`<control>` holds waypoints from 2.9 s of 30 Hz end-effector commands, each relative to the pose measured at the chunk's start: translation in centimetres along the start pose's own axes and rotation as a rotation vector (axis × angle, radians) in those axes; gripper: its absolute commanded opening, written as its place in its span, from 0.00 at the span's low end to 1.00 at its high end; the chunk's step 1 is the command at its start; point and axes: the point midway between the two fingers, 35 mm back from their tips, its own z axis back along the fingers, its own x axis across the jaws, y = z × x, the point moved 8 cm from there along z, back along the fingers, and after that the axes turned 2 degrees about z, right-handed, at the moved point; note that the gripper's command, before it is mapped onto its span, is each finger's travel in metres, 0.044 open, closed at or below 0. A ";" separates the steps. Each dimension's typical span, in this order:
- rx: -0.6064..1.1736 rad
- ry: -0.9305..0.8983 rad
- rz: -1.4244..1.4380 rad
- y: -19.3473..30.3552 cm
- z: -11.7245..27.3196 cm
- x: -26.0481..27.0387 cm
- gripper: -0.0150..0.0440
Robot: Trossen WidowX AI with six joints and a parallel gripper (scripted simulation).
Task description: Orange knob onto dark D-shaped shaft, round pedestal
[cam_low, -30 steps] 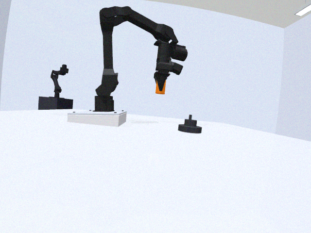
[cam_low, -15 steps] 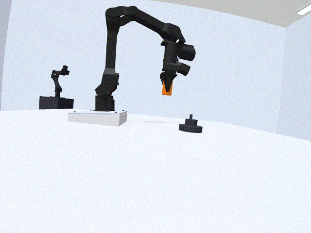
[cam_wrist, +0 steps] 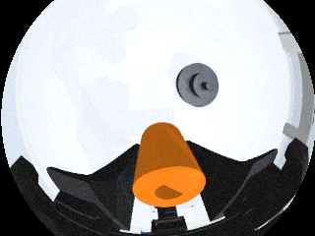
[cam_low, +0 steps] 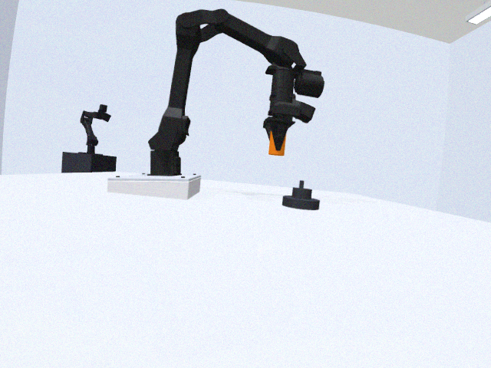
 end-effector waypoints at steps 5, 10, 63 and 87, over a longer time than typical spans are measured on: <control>-0.010 0.005 0.004 -1.6 -0.5 -2.0 0.25; -0.009 0.005 0.005 -2.4 -1.0 -3.2 0.25; -0.004 0.007 0.004 -5.1 -5.6 -8.3 0.25; -0.004 0.006 0.030 -4.7 -5.2 -8.0 0.25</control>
